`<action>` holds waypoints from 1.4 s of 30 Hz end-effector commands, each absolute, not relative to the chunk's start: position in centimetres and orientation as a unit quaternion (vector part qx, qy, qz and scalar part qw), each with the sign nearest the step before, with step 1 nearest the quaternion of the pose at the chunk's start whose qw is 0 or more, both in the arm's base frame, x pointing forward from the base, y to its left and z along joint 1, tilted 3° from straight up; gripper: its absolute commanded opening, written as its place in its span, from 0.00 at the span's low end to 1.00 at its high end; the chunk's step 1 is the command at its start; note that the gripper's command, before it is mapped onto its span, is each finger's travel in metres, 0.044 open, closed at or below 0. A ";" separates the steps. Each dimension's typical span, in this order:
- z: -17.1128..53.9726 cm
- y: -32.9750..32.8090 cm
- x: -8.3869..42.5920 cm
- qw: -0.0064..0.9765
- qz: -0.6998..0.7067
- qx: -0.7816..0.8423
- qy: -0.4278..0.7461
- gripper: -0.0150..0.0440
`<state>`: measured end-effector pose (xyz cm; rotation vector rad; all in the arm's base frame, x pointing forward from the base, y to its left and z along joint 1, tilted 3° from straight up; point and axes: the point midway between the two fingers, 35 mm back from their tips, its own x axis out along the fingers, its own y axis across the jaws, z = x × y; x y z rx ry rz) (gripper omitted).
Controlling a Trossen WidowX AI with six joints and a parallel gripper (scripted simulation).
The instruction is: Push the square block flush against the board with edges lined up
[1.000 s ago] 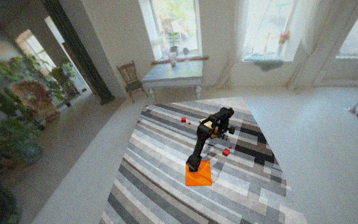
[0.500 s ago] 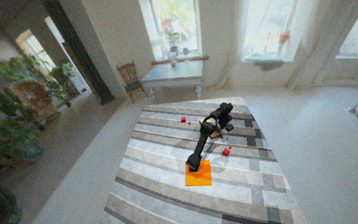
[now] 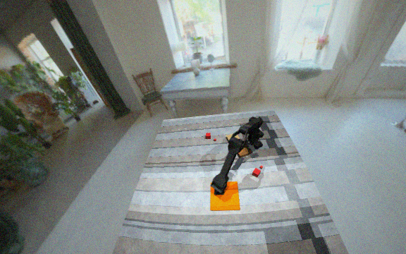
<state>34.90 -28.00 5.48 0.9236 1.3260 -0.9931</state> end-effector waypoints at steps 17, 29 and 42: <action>2.2 -26.9 34.3 0.572 -0.425 0.399 0.577 0.25; 2.1 -26.1 34.0 0.572 -0.425 0.400 0.577 0.25; 2.1 -25.1 33.7 0.571 -0.425 0.400 0.577 0.25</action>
